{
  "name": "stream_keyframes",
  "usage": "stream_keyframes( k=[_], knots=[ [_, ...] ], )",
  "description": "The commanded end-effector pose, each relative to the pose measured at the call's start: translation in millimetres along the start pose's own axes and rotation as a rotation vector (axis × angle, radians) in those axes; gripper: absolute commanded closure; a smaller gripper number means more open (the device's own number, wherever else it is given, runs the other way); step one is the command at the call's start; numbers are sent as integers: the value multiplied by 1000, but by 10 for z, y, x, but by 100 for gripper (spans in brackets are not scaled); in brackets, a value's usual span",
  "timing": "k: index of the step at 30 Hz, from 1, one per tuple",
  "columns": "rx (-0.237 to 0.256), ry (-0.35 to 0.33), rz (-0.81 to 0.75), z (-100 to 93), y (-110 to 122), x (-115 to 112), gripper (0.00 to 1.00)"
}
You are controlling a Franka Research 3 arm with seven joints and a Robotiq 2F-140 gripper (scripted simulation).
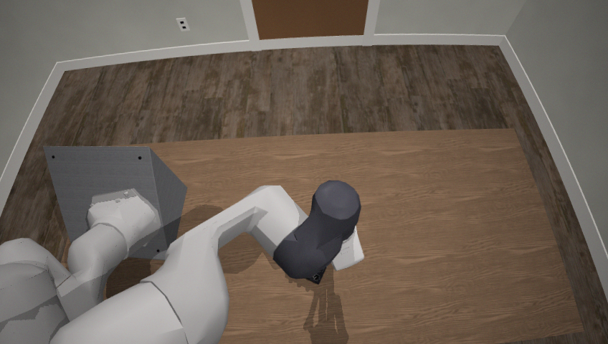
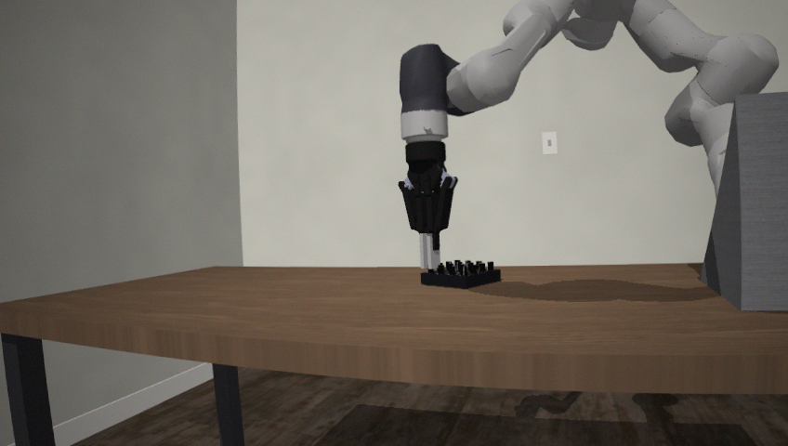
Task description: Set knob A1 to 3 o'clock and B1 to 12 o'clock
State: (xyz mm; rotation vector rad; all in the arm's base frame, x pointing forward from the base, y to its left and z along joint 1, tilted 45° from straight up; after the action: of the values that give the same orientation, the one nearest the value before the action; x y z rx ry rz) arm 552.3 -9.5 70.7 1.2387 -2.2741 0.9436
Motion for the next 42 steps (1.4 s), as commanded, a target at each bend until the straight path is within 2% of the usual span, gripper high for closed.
stream_keyframes(
  k=[1,24,25,42],
  knots=[
    [2,-3,67,17,2,-1,95],
    [2,-3,80,17,2,-1,95],
    [2,-3,80,17,2,-1,88],
    [2,-3,80,17,2,-1,88]
  ],
)
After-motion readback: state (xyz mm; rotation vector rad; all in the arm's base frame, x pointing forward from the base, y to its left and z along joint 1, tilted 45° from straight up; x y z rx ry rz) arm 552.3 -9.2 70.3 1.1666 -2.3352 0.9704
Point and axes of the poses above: the point where the finger pads meet when closed, its own z axis out along the fingers, its own y axis across the jaws, x = y × z, the point moved 10 cm from there along -z, back along the fingers, and after that the axes turned 11 degrees about z, right-handed, at the moved point
